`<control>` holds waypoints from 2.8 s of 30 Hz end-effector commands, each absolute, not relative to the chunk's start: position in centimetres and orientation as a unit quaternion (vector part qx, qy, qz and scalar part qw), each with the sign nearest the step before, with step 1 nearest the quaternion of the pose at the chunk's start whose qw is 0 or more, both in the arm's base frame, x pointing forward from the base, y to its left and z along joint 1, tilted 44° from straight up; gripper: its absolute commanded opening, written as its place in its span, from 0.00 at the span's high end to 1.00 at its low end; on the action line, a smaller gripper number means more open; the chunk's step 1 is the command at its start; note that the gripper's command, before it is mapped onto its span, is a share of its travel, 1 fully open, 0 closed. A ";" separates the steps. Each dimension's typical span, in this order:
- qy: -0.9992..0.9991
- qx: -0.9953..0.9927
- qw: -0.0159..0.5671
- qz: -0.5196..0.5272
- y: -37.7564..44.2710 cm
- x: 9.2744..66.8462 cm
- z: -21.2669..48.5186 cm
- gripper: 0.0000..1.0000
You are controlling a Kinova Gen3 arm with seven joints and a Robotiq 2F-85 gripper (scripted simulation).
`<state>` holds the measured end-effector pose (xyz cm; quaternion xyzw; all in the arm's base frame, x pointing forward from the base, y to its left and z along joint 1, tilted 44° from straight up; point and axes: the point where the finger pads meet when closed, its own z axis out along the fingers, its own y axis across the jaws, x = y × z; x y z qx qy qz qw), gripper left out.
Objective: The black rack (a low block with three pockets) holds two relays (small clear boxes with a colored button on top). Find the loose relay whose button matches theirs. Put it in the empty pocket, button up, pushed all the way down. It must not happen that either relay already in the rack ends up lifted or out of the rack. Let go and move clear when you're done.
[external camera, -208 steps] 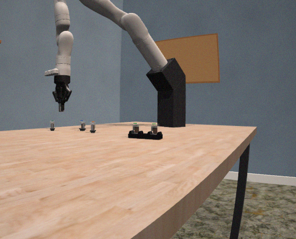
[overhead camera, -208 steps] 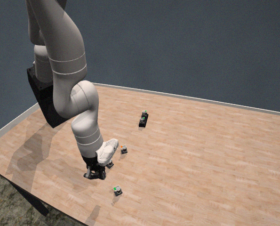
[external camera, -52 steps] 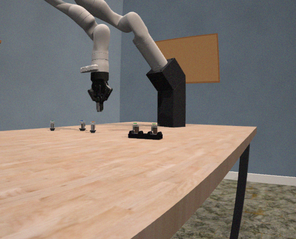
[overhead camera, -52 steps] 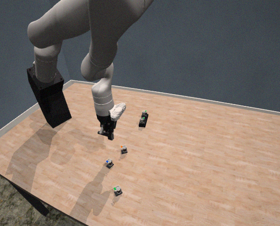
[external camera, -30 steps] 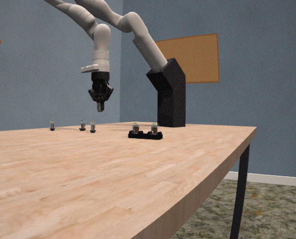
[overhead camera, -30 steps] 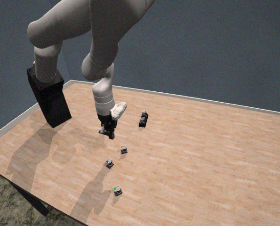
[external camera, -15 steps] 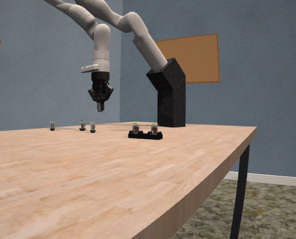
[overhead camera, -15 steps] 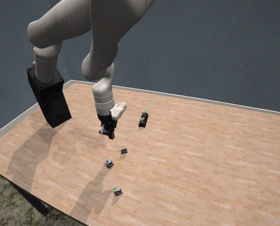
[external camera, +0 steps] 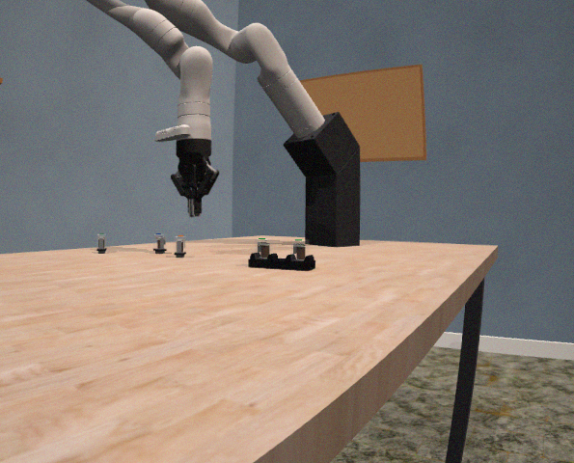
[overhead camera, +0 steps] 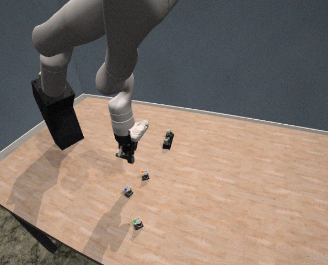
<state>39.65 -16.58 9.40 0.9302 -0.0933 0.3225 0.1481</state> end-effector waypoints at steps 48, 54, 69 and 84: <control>-0.383 0.846 0.048 0.369 -34.1 42.4 22.3 0.47; -0.383 0.846 0.048 0.369 -34.1 42.4 22.3 0.47; -0.383 0.846 0.048 0.369 -34.1 42.4 22.3 0.47; -0.383 0.846 0.048 0.369 -34.2 42.5 22.2 0.47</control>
